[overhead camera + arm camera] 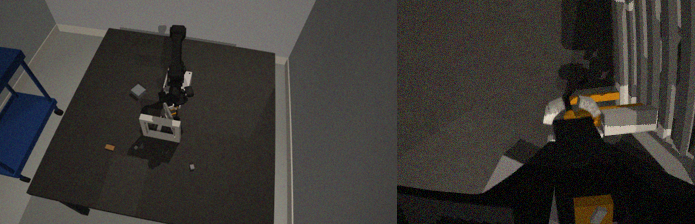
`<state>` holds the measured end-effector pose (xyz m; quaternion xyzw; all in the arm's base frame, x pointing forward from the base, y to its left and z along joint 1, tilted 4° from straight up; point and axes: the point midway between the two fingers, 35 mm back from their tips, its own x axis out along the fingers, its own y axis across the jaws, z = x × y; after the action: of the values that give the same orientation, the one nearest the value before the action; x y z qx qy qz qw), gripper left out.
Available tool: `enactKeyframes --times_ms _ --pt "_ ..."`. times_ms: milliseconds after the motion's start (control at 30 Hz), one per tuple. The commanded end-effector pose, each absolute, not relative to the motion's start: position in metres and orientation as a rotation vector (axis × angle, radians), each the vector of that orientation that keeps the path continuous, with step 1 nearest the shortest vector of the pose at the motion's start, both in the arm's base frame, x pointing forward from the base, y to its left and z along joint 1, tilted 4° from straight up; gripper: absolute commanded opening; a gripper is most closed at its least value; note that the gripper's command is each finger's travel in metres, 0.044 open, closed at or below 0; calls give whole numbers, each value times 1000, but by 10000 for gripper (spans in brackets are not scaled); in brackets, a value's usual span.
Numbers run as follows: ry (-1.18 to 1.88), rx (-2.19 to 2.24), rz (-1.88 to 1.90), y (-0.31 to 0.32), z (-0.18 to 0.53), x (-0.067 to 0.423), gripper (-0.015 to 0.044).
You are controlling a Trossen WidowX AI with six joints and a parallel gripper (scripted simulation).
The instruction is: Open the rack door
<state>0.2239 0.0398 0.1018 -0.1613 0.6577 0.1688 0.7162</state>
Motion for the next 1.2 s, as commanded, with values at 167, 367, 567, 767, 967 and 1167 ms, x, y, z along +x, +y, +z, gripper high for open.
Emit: enactKeyframes --times_ms 167,367,567,767,967,1167 --pt "1466 -255 268 54 102 223 18" --pt "1473 -193 213 65 102 222 18" --pt "1478 -128 155 76 102 222 18" --pt "1482 -63 97 87 103 222 18" --pt "1484 4 38 99 103 224 18" --pt "1485 74 -25 111 104 227 18"
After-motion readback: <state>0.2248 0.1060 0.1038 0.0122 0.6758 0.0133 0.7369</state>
